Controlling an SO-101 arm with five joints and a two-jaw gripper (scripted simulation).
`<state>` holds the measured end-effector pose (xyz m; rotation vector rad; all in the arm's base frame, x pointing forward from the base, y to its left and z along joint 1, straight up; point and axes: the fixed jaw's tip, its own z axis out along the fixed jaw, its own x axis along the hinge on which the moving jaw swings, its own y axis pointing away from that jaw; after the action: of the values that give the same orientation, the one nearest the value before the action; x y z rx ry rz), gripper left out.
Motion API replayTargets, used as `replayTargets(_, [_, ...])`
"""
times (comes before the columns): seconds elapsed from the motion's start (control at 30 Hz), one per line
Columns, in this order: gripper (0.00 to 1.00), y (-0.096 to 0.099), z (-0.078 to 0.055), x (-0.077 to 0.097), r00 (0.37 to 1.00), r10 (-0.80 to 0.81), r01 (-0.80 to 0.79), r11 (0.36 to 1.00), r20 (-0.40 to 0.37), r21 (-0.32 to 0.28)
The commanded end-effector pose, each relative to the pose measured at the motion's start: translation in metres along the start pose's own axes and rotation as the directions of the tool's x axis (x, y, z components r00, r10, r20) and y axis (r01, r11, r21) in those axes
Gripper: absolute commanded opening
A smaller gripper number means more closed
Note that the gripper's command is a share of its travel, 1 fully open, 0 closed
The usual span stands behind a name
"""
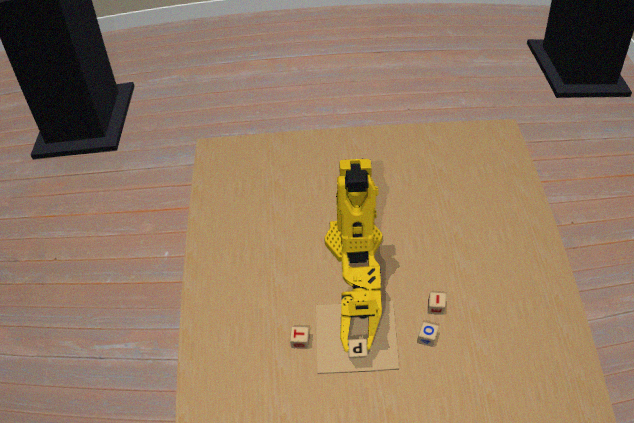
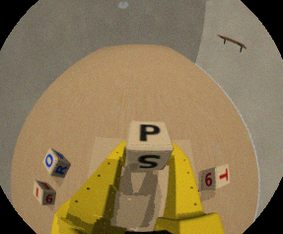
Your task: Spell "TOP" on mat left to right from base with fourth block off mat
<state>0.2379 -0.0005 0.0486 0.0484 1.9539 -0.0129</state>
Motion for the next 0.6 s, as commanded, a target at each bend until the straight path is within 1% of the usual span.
replayTargets(0.0, [0.00, 0.0018, 0.0053, -0.0179, 0.996, -0.005, 0.005, 1.000, 0.092, -0.007])
replayTargets(0.23, [0.00, 0.0017, 0.0074, -0.0135, 0.996, -0.005, 0.005, 1.000, 0.092, -0.007])
replayTargets(0.57, [0.00, 0.0017, 0.0081, -0.0119, 0.996, -0.005, 0.005, 1.000, 0.092, -0.007])
